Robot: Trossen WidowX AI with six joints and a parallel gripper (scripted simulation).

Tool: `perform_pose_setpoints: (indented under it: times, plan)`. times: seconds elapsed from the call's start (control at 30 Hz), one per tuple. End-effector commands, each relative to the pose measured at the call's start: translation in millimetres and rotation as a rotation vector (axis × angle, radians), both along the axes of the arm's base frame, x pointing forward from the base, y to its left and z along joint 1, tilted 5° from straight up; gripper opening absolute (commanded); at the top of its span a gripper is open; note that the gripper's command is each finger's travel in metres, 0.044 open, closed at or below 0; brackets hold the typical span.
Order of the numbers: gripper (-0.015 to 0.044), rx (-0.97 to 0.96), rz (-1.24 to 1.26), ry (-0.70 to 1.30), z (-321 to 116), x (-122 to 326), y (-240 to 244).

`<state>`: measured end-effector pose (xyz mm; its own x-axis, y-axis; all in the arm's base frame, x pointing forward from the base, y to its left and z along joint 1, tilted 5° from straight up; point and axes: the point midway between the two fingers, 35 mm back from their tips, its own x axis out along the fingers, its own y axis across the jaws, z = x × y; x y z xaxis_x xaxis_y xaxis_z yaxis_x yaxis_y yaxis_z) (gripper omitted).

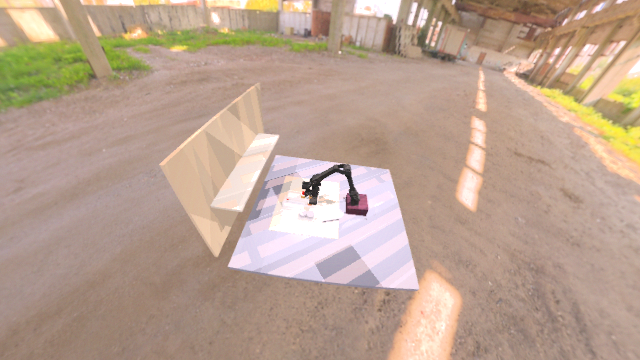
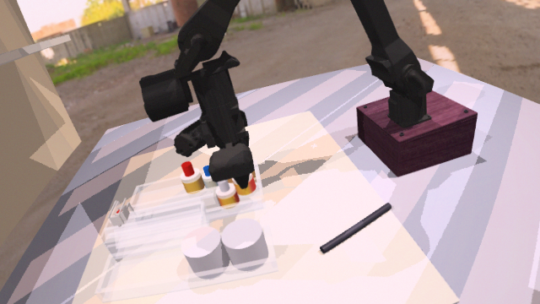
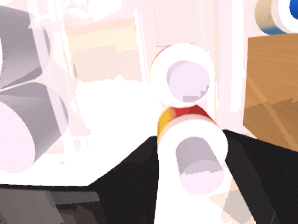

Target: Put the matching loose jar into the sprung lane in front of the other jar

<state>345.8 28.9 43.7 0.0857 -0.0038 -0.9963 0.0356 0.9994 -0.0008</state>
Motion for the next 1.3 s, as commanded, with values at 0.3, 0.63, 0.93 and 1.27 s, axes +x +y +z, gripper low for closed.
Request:
perform_pose_setpoints:
  times: [0.3,0.63,0.93,1.27]
  plan:
    - [0.0000,0.002,0.004,-0.029,0,8,0]
    - [0.0000,0.002,0.004,-0.029,-3,8,0]
    - [0.0000,0.002,0.004,-0.029,-6,8,0]
    - [0.0000,0.002,0.004,-0.029,-9,8,0]
